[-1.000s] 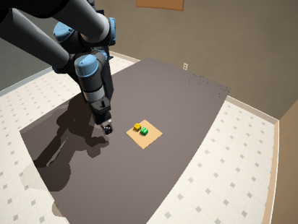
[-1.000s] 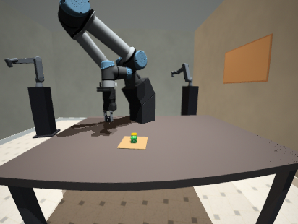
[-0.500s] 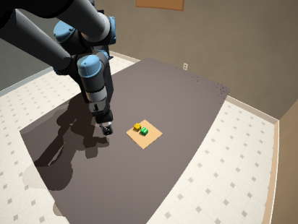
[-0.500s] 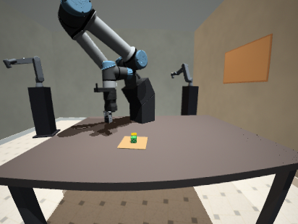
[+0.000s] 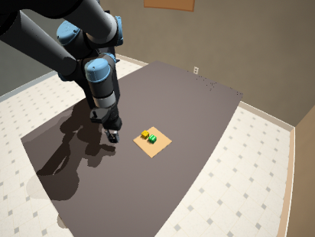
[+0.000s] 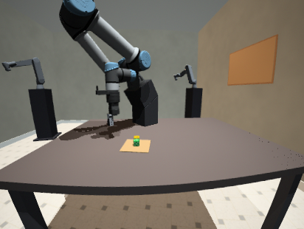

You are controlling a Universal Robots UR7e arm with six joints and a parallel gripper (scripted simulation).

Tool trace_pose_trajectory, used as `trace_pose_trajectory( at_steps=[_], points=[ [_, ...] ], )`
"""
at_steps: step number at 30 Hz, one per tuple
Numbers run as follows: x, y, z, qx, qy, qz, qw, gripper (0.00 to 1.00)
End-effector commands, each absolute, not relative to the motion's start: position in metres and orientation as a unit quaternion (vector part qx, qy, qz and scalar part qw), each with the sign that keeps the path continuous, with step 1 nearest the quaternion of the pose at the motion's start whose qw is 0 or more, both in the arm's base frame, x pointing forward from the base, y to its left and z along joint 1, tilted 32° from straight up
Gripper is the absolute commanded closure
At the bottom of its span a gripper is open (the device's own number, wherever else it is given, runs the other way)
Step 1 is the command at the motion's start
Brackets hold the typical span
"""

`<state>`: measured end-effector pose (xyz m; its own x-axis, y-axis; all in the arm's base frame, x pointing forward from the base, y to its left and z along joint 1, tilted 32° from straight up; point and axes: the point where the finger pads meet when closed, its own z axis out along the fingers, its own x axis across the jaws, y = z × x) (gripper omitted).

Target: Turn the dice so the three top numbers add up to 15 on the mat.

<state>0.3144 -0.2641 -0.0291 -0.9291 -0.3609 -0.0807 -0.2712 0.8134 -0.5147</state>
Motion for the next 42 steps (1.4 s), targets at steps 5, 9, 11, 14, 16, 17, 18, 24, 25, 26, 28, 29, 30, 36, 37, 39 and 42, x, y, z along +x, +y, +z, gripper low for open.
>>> trace_pose_trajectory(
  at_steps=[5,9,11,14,16,17,18,24,25,26,28,29,30,36,37,39,42],
  points=[
    [0.314,-0.263,-0.032,-0.030,0.962,-0.244,0.119,0.43],
    [0.313,-0.262,-0.033,0.021,0.962,-0.237,0.132,0.43],
    [0.313,-0.261,-0.034,0.053,0.961,-0.233,0.140,0.43],
    [0.313,-0.261,-0.034,0.068,0.960,-0.230,0.143,0.43],
    [0.313,-0.260,-0.035,0.084,0.959,-0.228,0.147,0.43],
    [0.312,-0.260,-0.035,0.098,0.957,-0.226,0.150,0.43],
    [0.312,-0.259,-0.036,0.112,0.956,-0.224,0.154,0.43],
    [0.312,-0.257,-0.038,0.185,0.944,-0.211,0.170,0.43],
    [0.312,-0.256,-0.039,0.195,0.942,-0.210,0.173,0.43],
    [0.312,-0.256,-0.039,0.205,0.940,-0.208,0.175,0.43],
    [0.312,-0.255,-0.040,0.222,0.936,-0.205,0.179,0.43],
    [0.312,-0.255,-0.040,0.230,0.935,-0.203,0.181,0.43],
    [0.312,-0.255,-0.040,0.230,0.935,-0.203,0.181,0.43],
    [0.312,-0.253,-0.041,0.261,0.926,-0.197,0.187,0.43],
    [0.312,-0.253,-0.041,0.265,0.925,-0.196,0.188,0.43],
    [0.312,-0.253,-0.042,0.273,0.923,-0.195,0.190,0.43],
    [0.312,-0.252,-0.042,0.281,0.920,-0.193,0.192,0.43]
  ],
)
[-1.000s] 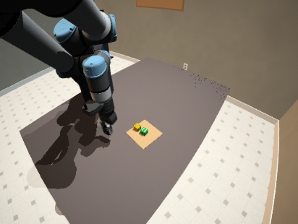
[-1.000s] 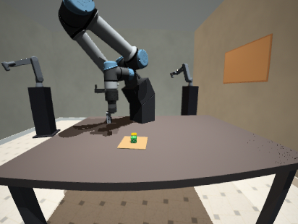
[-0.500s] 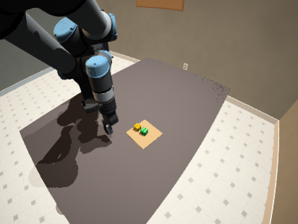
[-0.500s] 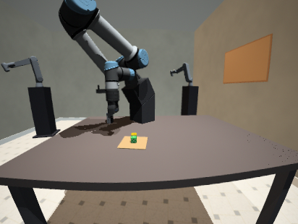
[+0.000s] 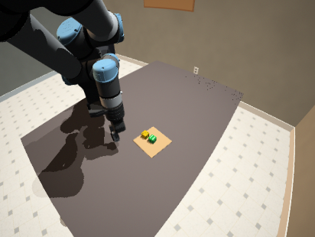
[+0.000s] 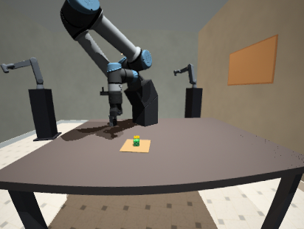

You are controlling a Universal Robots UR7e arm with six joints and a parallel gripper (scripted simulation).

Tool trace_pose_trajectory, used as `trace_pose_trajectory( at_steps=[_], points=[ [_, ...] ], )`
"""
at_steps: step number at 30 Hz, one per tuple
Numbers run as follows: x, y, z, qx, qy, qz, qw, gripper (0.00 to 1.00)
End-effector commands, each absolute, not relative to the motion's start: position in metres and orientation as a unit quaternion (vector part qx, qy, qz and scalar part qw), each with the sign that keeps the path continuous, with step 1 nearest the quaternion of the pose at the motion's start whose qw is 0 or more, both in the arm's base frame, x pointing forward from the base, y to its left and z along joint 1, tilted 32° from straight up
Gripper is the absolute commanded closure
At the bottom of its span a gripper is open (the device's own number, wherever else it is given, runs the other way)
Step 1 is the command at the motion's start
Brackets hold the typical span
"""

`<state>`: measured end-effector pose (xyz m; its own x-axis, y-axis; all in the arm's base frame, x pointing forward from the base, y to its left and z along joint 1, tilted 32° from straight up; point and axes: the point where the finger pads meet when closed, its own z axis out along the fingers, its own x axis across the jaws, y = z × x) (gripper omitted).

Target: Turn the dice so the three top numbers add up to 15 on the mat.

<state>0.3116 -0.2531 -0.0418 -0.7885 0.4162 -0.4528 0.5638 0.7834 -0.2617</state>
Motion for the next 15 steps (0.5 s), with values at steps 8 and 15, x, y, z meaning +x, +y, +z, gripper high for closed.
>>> trace_pose_trajectory(
  at_steps=[8,15],
  points=[
    [0.3118,-0.2520,-0.0424,0.288,0.918,-0.192,0.193,0.43],
    [0.3118,-0.2520,-0.0424,0.289,0.918,-0.191,0.193,0.43]
  ],
)
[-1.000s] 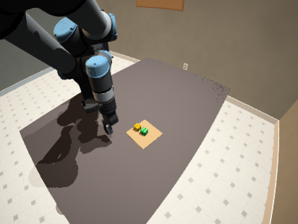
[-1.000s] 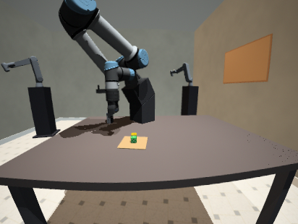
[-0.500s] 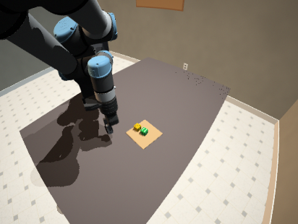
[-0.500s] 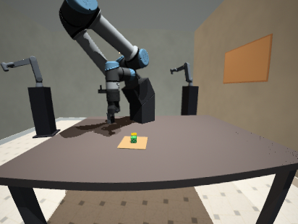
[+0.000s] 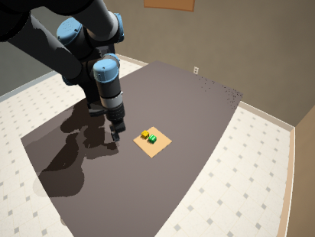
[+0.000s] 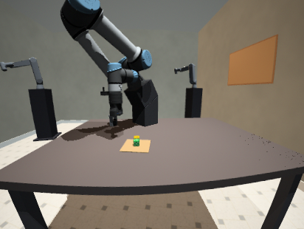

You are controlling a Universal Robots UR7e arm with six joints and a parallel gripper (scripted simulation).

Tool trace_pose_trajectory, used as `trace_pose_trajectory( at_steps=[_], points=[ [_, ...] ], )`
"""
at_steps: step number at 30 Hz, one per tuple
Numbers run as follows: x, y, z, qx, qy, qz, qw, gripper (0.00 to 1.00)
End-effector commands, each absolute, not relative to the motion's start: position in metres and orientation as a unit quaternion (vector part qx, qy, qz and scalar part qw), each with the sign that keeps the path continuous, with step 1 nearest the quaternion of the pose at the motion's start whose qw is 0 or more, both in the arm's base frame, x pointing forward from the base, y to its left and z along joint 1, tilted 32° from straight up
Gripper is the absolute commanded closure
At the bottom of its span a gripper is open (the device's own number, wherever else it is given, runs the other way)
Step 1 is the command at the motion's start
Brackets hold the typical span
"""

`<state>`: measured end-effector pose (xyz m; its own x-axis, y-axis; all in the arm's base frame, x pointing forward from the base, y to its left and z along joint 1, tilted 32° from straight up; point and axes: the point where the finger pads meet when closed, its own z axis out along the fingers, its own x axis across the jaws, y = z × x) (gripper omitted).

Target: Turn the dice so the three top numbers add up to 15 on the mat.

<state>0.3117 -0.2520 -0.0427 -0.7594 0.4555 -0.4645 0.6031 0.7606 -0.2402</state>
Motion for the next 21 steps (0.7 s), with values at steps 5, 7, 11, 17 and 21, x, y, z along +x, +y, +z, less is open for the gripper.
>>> trace_pose_trajectory(
  at_steps=[5,7,11,17,21],
  points=[
    [0.3117,-0.2520,-0.0427,0.288,0.919,-0.186,0.194,0.43],
    [0.3116,-0.2521,-0.0429,0.287,0.920,-0.184,0.195,0.43],
    [0.3115,-0.2521,-0.0433,0.285,0.921,-0.176,0.196,0.43],
    [0.3114,-0.2521,-0.0437,0.279,0.927,-0.146,0.205,0.43],
    [0.3116,-0.2521,-0.0439,0.272,0.931,-0.116,0.215,0.43]
  ],
)
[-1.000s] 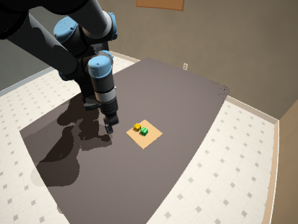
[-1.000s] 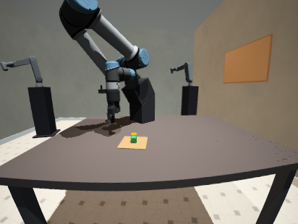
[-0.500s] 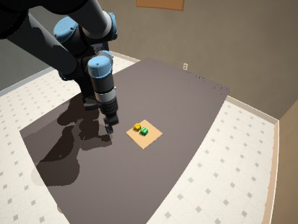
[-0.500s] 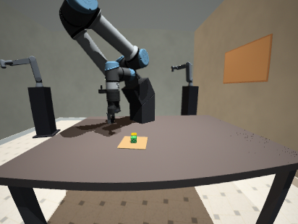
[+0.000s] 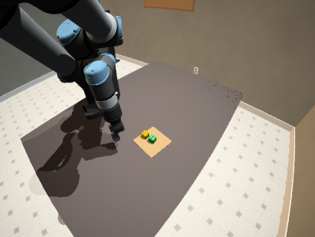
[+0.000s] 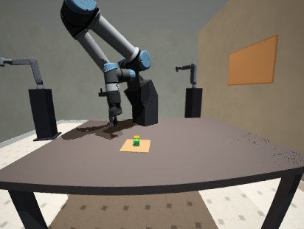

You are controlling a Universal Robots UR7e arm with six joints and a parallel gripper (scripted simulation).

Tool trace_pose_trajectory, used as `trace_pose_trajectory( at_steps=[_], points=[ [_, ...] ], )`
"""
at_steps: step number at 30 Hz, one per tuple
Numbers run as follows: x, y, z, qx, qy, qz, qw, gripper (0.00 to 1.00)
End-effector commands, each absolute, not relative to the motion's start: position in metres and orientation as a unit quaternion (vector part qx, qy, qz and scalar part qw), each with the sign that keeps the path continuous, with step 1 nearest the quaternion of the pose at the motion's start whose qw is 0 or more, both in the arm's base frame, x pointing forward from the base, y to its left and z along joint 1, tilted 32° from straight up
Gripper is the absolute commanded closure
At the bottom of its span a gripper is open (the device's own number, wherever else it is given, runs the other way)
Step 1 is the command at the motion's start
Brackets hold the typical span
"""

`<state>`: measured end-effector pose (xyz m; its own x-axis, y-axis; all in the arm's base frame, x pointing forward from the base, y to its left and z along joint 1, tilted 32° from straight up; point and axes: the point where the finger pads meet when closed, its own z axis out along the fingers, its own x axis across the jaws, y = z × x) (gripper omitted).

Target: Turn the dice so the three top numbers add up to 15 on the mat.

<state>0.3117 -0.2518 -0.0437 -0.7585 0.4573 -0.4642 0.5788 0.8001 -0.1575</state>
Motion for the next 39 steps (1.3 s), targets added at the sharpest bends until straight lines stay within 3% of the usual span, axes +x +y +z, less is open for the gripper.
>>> trace_pose_trajectory(
  at_steps=[1,39],
  points=[
    [0.3115,-0.2521,-0.0442,0.270,0.932,-0.106,0.217,0.43],
    [0.3126,-0.2544,-0.0442,0.179,0.912,0.219,0.297,0.43]
  ],
)
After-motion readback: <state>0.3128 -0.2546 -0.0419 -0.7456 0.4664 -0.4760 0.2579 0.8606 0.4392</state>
